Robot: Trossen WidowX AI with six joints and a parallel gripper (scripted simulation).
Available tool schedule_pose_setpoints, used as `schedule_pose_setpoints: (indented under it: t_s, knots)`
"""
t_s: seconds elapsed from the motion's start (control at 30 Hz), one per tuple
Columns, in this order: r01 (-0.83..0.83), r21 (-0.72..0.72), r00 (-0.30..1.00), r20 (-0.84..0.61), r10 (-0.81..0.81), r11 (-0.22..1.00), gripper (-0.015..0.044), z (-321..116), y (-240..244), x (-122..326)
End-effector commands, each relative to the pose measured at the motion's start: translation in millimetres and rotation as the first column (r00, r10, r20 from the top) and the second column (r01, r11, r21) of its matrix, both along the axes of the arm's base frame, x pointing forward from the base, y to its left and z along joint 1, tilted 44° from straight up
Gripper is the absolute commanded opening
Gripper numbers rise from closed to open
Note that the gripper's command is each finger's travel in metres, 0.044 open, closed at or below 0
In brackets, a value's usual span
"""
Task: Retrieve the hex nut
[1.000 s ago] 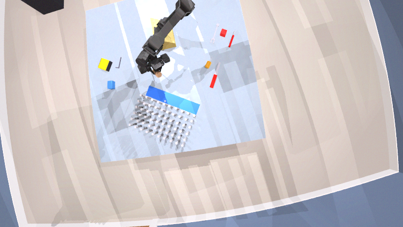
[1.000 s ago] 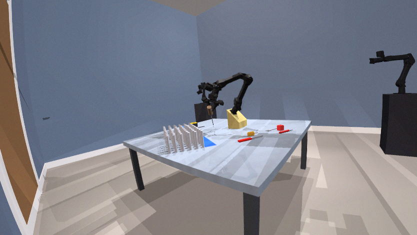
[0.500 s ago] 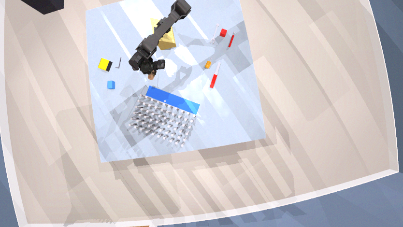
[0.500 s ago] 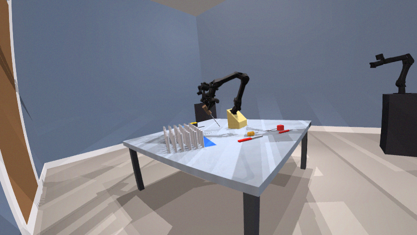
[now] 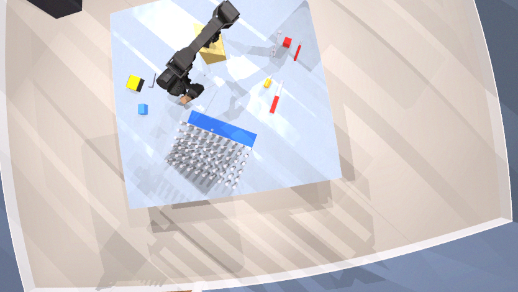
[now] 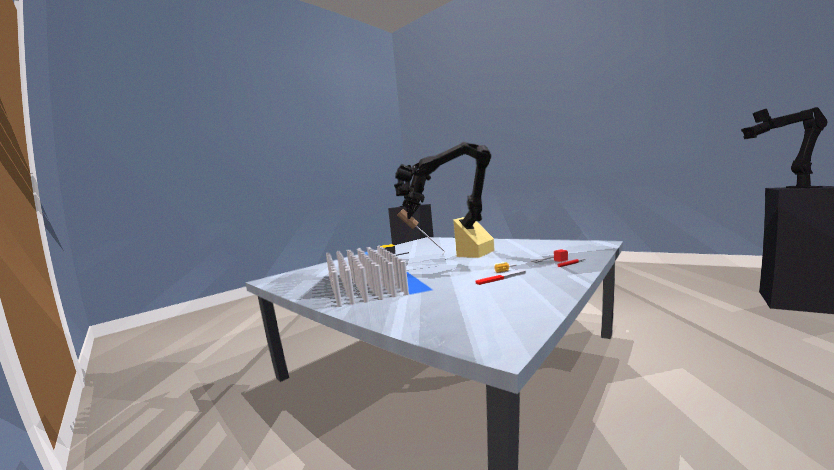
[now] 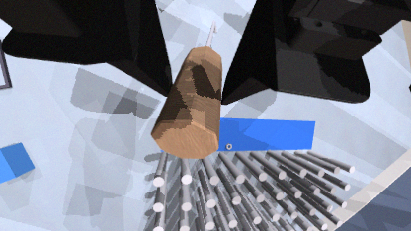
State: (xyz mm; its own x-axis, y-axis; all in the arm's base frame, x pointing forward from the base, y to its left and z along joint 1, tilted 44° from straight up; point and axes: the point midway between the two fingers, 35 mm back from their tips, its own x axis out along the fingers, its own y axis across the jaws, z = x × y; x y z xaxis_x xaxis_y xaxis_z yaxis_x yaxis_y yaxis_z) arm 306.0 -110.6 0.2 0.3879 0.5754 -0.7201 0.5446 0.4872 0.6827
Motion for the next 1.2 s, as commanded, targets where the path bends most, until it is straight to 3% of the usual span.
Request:
schedule_pose_setpoints:
  t_s: [0.0,0.53,1.17]
  knots:
    - [0.129,0.051,0.988,-0.095,-0.123,0.990,0.0000,-5,-12,2]
    - [0.531,0.150,0.791,-0.439,-0.425,0.834,0.0000,-27,-39,1]
    - [0.885,0.058,0.328,-0.782,-0.529,0.463,0.0000,-56,-70,-6]
